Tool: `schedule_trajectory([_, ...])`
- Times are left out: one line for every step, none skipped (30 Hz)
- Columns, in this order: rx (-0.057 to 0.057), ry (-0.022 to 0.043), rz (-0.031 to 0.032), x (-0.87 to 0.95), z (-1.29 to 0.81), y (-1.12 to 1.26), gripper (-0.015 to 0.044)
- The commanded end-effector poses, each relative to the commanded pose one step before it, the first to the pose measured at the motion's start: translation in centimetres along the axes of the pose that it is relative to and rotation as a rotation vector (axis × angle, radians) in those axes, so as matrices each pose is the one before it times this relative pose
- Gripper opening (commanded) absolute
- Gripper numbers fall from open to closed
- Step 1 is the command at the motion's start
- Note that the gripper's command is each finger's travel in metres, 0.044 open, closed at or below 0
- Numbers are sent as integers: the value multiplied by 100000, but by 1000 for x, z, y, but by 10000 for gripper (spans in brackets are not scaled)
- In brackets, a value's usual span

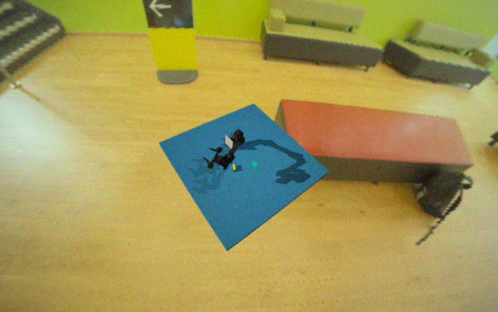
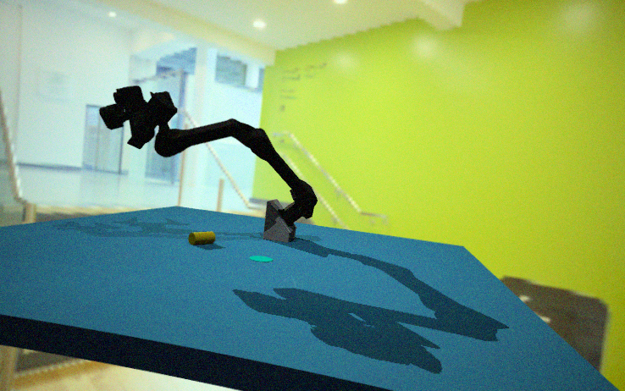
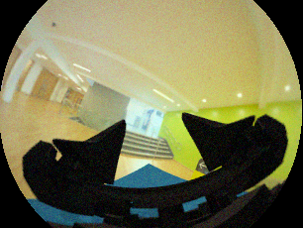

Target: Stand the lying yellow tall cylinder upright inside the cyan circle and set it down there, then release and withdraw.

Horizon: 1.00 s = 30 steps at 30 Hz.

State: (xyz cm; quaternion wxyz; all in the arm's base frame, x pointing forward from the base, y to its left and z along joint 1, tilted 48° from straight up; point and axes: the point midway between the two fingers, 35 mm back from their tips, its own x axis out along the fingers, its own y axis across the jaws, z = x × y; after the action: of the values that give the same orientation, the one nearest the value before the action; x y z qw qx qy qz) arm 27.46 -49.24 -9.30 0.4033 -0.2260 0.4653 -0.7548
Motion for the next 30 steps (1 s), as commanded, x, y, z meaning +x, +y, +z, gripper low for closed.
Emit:
schedule_trajectory([-654,-539,621,-12,93,87,374])
schedule_trajectory([-1953,-1587,1899,-39,271,266,347])
schedule_trajectory([-3228,-2544,3281,-72,424,456,321])
schedule_trajectory([-3857,-2911,4163,-97,470,570,309])
schedule_trajectory([-3790,-2722,4365,-105,423,590,309])
schedule_trajectory([-3711,-2531,4561,-116,377,609,309])
schedule_trajectory([-3623,-2337,4750,-128,330,630,309])
schedule_trajectory([-3525,-2143,4933,-143,284,651,309])
schedule_trajectory([-3416,-1948,5108,-159,238,673,309])
schedule_trajectory([-3299,-1752,5277,-176,192,696,309])
schedule_trajectory([-3172,-1557,5437,-194,147,721,309])
schedule_trajectory([-3035,-1362,5590,-213,103,746,309])
schedule_trajectory([-2890,-1169,5734,-233,60,772,309])
schedule_trajectory([-2736,-977,5871,-254,17,799,309])
schedule_trajectory([-2573,-787,5998,-274,-24,827,309])
schedule_trajectory([-2402,-599,6117,-294,-64,856,309])
schedule_trajectory([-2224,-415,6228,-314,-104,885,309])
schedule_trajectory([-2038,-235,6329,-333,-141,916,309])
schedule_trajectory([-1844,-59,6422,-351,-178,947,309])
schedule_trajectory([-1644,113,6505,-368,-214,979,309])
schedule_trajectory([-1437,279,6579,-384,-248,1010,309])
schedule_trajectory([-1225,440,6645,-398,-281,1042,309])
schedule_trajectory([-1006,594,6701,-410,-313,1074,309])
schedule_trajectory([-783,742,6748,-420,-344,1106,309])
schedule_trajectory([-555,882,6786,-428,-373,1138,309])
schedule_trajectory([-322,1015,6815,-434,-402,1168,309])
schedule_trajectory([-86,1140,6835,-437,-429,1198,309])
schedule_trajectory([153,1256,6847,-438,-456,1227,309])
schedule_trajectory([395,1364,6851,-437,-481,1254,309])
schedule_trajectory([450,1073,5069,-312,-373,948,309])
